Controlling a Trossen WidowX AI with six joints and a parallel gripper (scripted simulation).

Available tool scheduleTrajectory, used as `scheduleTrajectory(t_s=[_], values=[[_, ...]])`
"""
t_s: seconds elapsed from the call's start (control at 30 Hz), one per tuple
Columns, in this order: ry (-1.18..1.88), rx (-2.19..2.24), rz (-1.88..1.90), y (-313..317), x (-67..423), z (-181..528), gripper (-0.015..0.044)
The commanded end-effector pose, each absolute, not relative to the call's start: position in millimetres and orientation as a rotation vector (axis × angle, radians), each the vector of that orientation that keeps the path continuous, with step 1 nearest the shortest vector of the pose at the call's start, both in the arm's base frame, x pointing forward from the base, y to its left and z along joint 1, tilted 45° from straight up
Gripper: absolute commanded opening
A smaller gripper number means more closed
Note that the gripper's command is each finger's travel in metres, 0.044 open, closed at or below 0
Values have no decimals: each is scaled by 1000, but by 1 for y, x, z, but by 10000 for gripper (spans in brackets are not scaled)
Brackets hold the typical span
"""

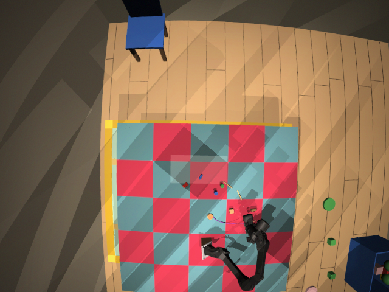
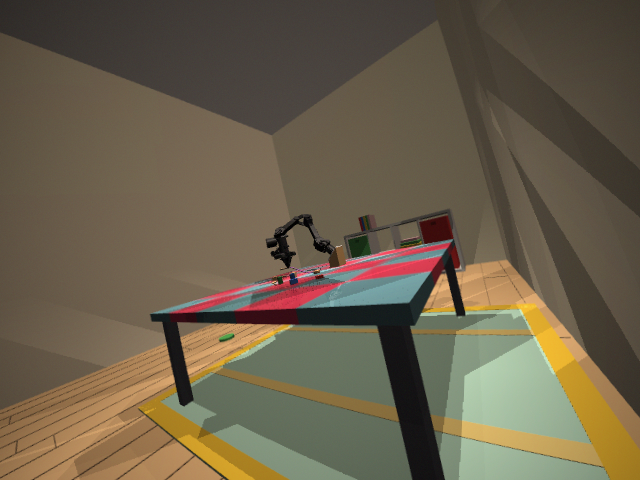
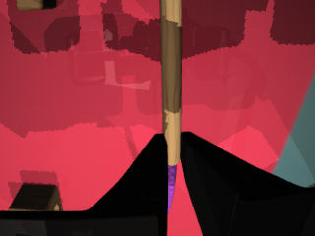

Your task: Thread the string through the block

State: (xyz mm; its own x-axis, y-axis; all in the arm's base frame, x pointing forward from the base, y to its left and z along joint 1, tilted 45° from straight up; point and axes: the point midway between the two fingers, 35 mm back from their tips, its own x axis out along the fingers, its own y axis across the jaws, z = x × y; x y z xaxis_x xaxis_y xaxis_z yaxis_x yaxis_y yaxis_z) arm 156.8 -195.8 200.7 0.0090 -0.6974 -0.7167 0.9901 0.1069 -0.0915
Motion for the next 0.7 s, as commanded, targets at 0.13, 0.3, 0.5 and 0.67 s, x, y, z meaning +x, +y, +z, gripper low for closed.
scheduleTrajectory(t_s=[0.13, 0.3, 0.5, 0.67], values=[[678, 569, -1442, -197, 166, 201, 0], [655, 600, -1452, -196, 172, 200, 0], [627, 637, -1466, -196, 179, 200, 0], [601, 669, -1481, -196, 185, 199, 0]])
